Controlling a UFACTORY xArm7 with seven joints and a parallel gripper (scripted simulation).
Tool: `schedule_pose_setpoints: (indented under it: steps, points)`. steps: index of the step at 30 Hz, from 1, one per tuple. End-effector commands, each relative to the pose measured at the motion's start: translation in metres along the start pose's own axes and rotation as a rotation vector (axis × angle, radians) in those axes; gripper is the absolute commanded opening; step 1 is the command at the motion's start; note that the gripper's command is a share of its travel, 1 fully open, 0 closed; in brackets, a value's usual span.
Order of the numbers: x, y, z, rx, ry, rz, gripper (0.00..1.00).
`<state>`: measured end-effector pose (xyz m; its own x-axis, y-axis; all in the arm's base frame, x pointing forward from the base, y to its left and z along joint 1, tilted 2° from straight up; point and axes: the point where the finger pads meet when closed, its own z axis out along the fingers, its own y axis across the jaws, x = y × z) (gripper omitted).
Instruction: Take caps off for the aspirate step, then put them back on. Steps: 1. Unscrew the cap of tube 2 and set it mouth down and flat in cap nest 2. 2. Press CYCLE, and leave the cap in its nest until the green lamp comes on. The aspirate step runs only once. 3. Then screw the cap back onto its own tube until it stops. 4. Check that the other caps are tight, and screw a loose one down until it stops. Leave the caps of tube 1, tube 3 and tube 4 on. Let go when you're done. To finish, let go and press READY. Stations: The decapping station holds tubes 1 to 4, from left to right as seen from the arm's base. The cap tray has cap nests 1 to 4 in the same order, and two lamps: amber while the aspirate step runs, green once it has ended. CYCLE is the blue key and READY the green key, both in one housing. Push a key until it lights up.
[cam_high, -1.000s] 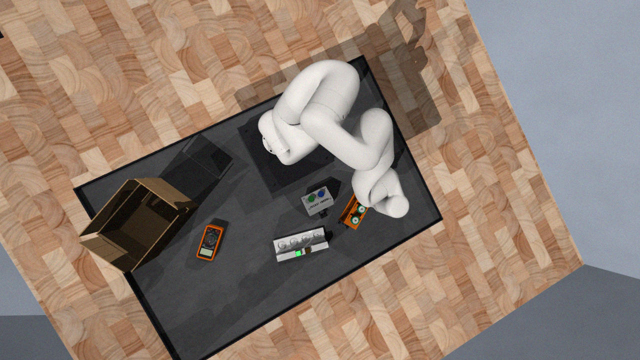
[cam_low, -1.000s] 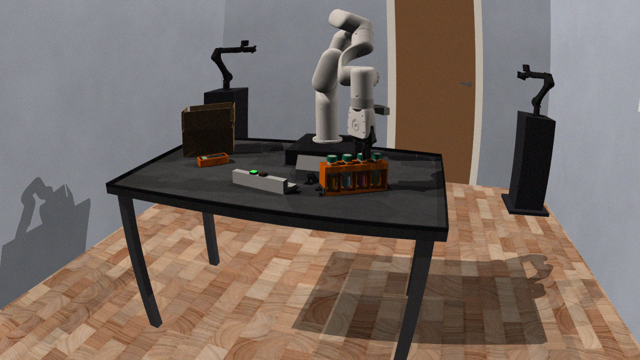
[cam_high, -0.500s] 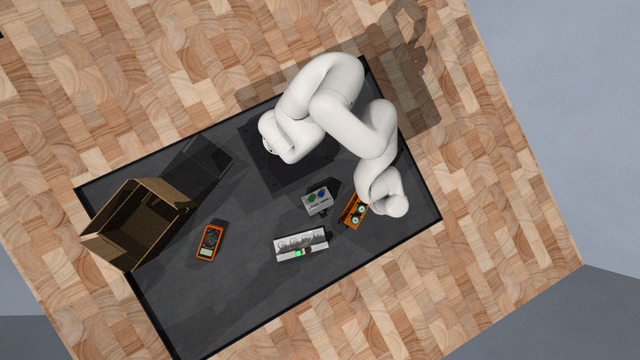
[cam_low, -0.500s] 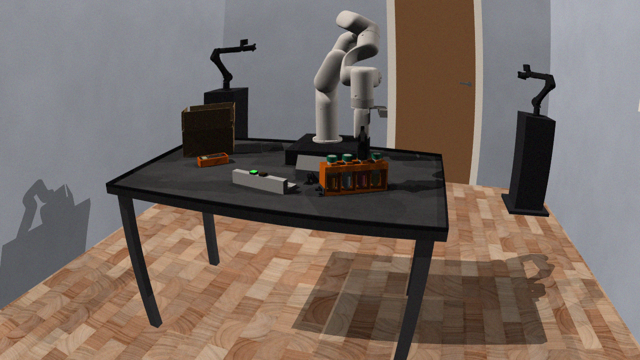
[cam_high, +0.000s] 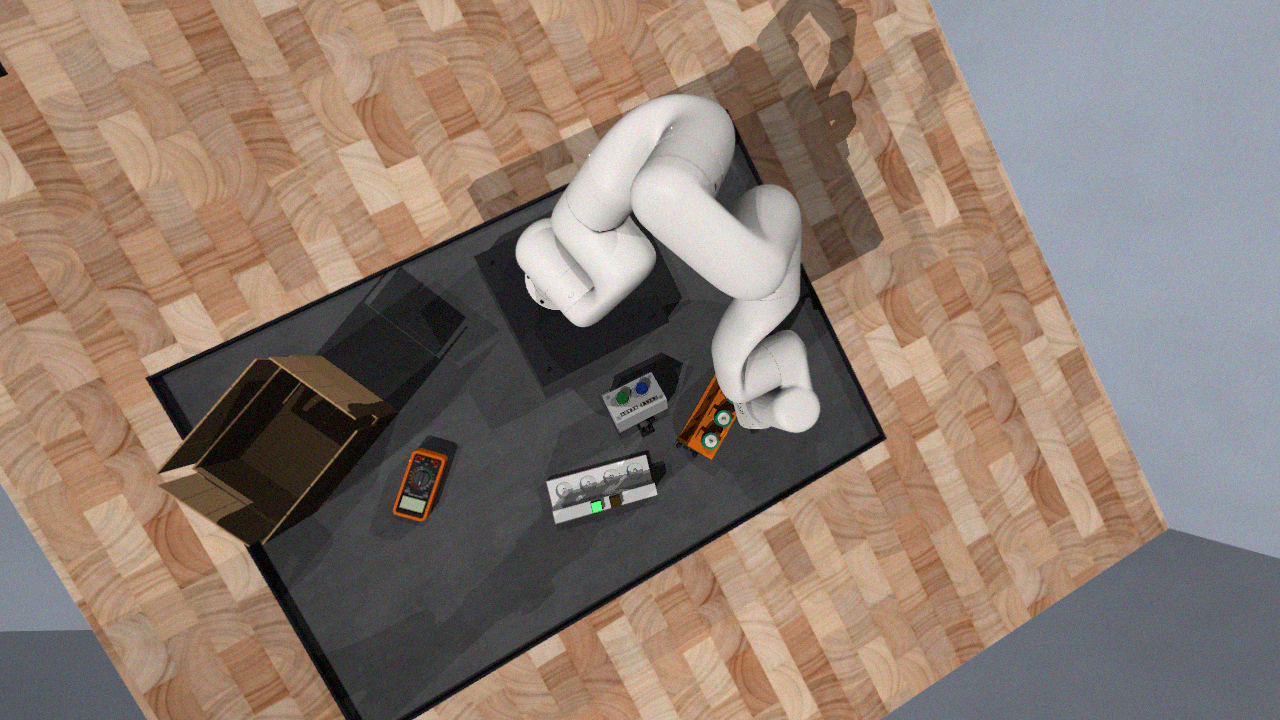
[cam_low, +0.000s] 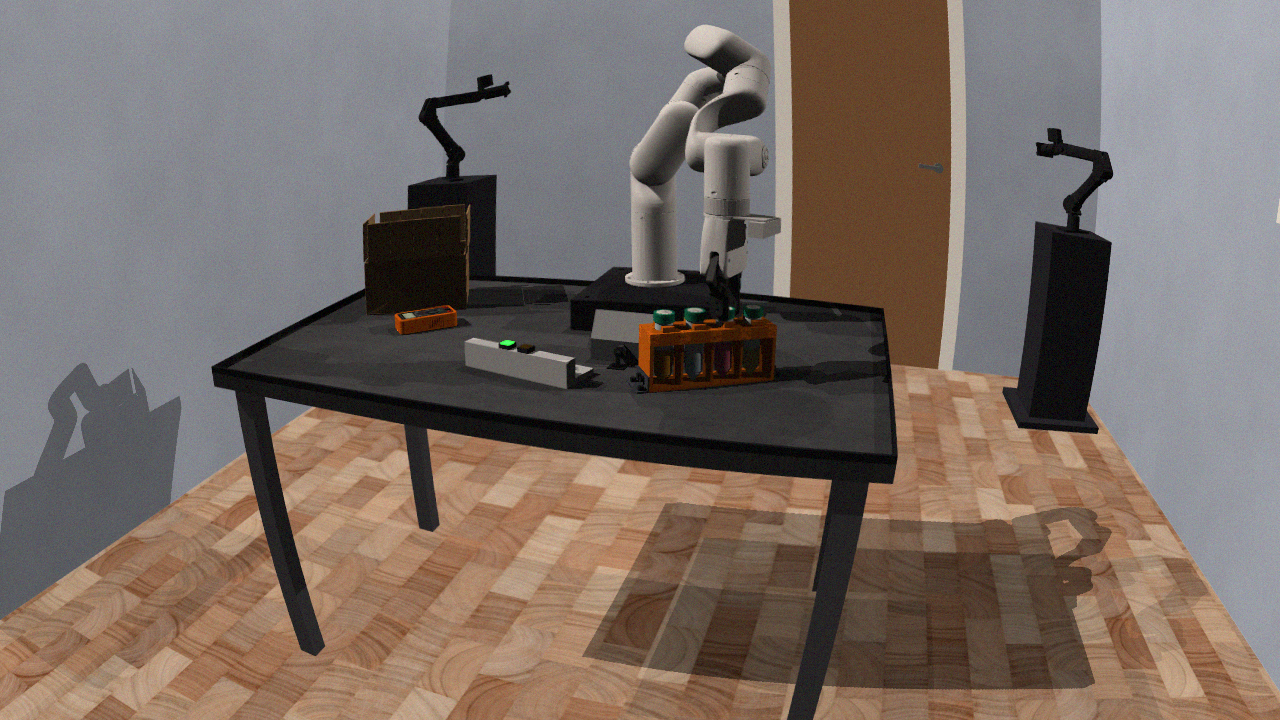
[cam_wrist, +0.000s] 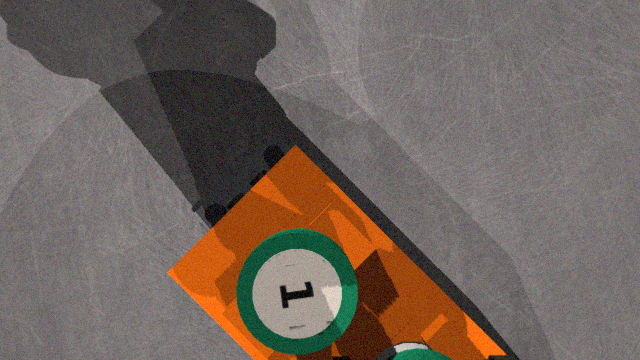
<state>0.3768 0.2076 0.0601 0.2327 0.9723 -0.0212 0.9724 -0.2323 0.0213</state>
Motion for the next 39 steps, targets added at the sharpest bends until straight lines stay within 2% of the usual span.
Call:
schedule_pose_setpoints:
  steps: [1, 10, 14, 20, 22, 24, 37, 39]
  points:
    - [0.0005, 0.0013, -0.0014, -0.002, 0.001, 0.007, 0.46]
    - [0.0005, 0.0013, -0.0014, -0.002, 0.001, 0.007, 0.46]
    - [0.0006, 0.0012, -0.0020, -0.002, 0.001, -0.297, 0.46]
    - [0.0006, 0.0012, -0.0019, -0.003, -0.001, -0.579, 0.46]
    - [0.0006, 0.0012, -0.0019, -0.003, -0.001, -0.579, 0.46]
    - [0.0006, 0.0012, -0.0019, -0.002, 0.000, -0.762, 0.46]
    - [0.0005, 0.0012, -0.0020, -0.003, -0.002, -1.379, 0.46]
    - [0.0005, 0.0012, -0.0020, -0.003, -0.002, -1.379, 0.46]
